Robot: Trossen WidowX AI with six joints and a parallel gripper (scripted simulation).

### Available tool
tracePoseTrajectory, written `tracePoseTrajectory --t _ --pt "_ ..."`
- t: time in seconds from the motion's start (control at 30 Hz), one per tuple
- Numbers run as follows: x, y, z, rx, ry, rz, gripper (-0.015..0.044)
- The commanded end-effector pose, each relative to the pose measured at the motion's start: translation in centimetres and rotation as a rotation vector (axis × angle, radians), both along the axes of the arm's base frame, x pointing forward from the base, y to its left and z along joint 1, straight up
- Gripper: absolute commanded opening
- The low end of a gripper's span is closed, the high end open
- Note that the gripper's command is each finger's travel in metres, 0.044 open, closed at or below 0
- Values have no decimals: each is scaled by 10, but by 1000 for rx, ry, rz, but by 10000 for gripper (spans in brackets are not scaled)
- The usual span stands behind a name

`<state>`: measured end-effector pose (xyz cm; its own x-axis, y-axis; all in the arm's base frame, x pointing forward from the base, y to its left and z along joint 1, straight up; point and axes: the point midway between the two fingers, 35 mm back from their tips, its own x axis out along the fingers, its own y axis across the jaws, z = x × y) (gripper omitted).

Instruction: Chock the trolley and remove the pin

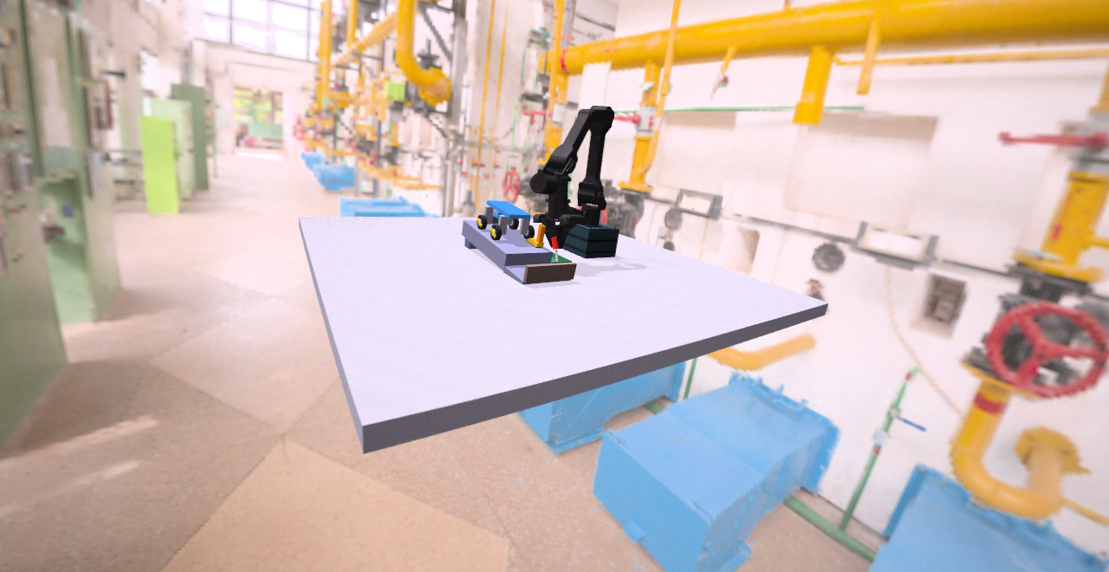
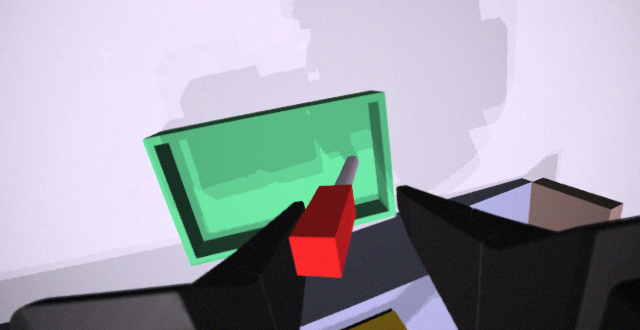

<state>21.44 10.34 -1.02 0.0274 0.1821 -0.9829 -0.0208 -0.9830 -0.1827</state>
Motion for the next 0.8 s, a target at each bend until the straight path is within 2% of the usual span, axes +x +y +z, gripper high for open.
tracePoseTrajectory --t 0.0,0.77 --pt "-1 -3 -2 2 3 4 190" --pt "0 -14 -6 1 3 4 190"
